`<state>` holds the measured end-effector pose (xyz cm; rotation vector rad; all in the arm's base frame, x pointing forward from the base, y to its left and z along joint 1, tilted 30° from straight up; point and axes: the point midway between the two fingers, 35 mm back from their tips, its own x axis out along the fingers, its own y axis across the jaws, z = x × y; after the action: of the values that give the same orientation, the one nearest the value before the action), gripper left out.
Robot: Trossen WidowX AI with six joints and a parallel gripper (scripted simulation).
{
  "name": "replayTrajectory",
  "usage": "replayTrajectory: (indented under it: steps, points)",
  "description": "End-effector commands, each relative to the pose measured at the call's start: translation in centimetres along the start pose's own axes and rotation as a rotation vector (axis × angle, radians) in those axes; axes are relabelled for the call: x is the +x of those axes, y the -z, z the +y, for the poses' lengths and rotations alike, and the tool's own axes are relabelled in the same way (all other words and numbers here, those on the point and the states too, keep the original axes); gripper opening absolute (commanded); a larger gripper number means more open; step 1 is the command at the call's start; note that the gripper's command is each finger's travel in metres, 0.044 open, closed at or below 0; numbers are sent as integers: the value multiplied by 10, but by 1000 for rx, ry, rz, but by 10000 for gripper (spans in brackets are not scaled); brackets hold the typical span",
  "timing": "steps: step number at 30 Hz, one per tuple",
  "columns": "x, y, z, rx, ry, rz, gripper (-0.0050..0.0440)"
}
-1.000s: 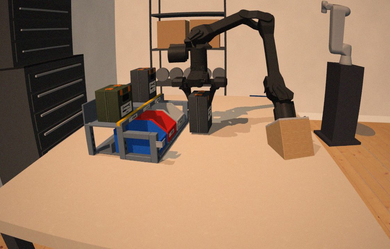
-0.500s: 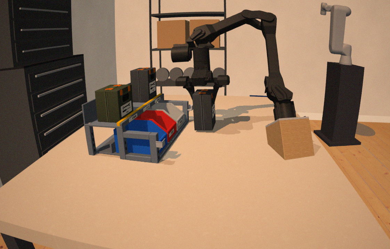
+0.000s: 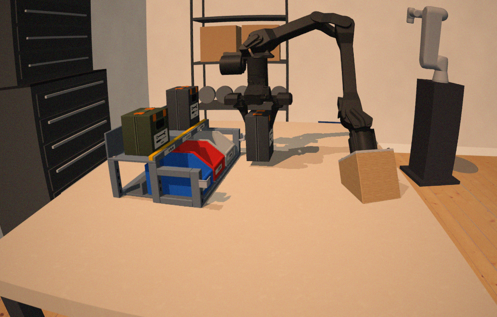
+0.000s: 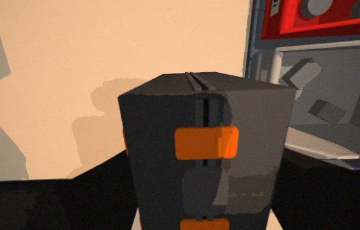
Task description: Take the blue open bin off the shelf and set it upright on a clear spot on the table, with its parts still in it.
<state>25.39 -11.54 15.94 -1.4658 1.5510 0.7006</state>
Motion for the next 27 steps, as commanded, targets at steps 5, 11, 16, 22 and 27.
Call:
replayTrajectory:
  steps: [5, 11, 16, 22, 27]
  points:
    - [-14, -1, -8, 16, 48, -2, 0]
    - [-14, -1, -8, 16, 48, -2, 0]
    - [-12, -4, -8, 15, 42, -3, 0]
    - [-13, -7, -10, 16, 48, -3, 0]
    - [-13, -7, -10, 16, 48, -3, 0]
